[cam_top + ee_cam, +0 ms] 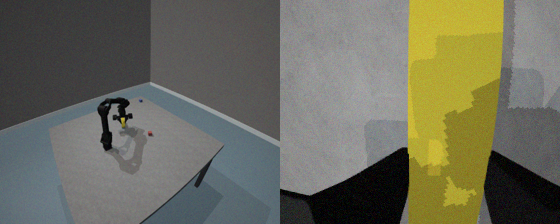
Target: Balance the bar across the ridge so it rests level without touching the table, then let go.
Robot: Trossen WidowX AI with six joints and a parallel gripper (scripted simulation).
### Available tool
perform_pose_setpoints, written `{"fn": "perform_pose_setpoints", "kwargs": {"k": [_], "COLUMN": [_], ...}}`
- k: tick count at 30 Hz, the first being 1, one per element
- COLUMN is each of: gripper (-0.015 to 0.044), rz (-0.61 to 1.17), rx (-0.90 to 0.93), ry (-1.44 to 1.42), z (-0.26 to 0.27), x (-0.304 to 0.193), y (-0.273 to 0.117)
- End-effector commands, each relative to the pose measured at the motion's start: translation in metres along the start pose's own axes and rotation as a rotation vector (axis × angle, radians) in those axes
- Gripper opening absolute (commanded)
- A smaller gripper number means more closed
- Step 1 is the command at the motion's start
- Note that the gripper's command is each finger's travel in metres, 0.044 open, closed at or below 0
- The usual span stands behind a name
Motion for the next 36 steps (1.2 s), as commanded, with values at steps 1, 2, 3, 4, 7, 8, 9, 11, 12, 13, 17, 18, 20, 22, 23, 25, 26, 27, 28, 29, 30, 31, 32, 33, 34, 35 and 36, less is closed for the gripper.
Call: {"fn": "perform_pose_setpoints", "kwargs": {"k": [1, 2, 3, 4, 7, 8, 9, 11, 12, 13, 17, 18, 20, 22, 23, 25, 26, 27, 28, 29, 30, 31, 32, 33, 34, 35, 36], "gripper": [0.0, 0.0, 0.0, 0.0, 0.0, 0.0, 0.0, 0.0, 0.0, 0.0, 0.0, 0.0, 0.0053, 0.0105, 0.0131, 0.0167, 0.0167, 0.0167, 0.0167, 0.0167, 0.0167, 0.0167, 0.0167, 0.0167, 0.0167, 0.0167, 0.0167], "rz": [0.0, 0.0, 0.0, 0.0, 0.0, 0.0, 0.0, 0.0, 0.0, 0.0, 0.0, 0.0, 0.0, 0.0, 0.0, 0.0, 0.0, 0.0, 0.0, 0.0, 0.0, 0.0, 0.0, 0.0, 0.0, 0.0, 0.0], "rx": [0.0, 0.0, 0.0, 0.0, 0.0, 0.0, 0.0, 0.0, 0.0, 0.0, 0.0, 0.0, 0.0, 0.0, 0.0, 0.0, 0.0, 0.0, 0.0, 0.0, 0.0, 0.0, 0.0, 0.0, 0.0, 0.0, 0.0], "ry": [0.0, 0.0, 0.0, 0.0, 0.0, 0.0, 0.0, 0.0, 0.0, 0.0, 0.0, 0.0, 0.0, 0.0, 0.0, 0.0, 0.0, 0.0, 0.0, 0.0, 0.0, 0.0, 0.0, 0.0, 0.0, 0.0, 0.0], "z": [0.0, 0.0, 0.0, 0.0, 0.0, 0.0, 0.0, 0.0, 0.0, 0.0, 0.0, 0.0, 0.0, 0.0, 0.0, 0.0, 0.0, 0.0, 0.0, 0.0, 0.0, 0.0, 0.0, 0.0, 0.0, 0.0, 0.0], "x": [0.0, 0.0, 0.0, 0.0, 0.0, 0.0, 0.0, 0.0, 0.0, 0.0, 0.0, 0.0, 0.0, 0.0, 0.0, 0.0, 0.0, 0.0, 0.0, 0.0, 0.0, 0.0, 0.0, 0.0, 0.0, 0.0, 0.0], "y": [0.0, 0.0, 0.0, 0.0, 0.0, 0.0, 0.0, 0.0, 0.0, 0.0, 0.0, 0.0, 0.0, 0.0, 0.0, 0.0, 0.0, 0.0, 0.0, 0.0, 0.0, 0.0, 0.0, 0.0, 0.0, 0.0, 0.0]}}
Point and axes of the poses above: the point midway between the two fingers, 35 mm back from their tips, its own y axis out along the fingers, its own z axis across the jaws, x = y × z, the point moved 7 cm from there along -y, back along the fingers
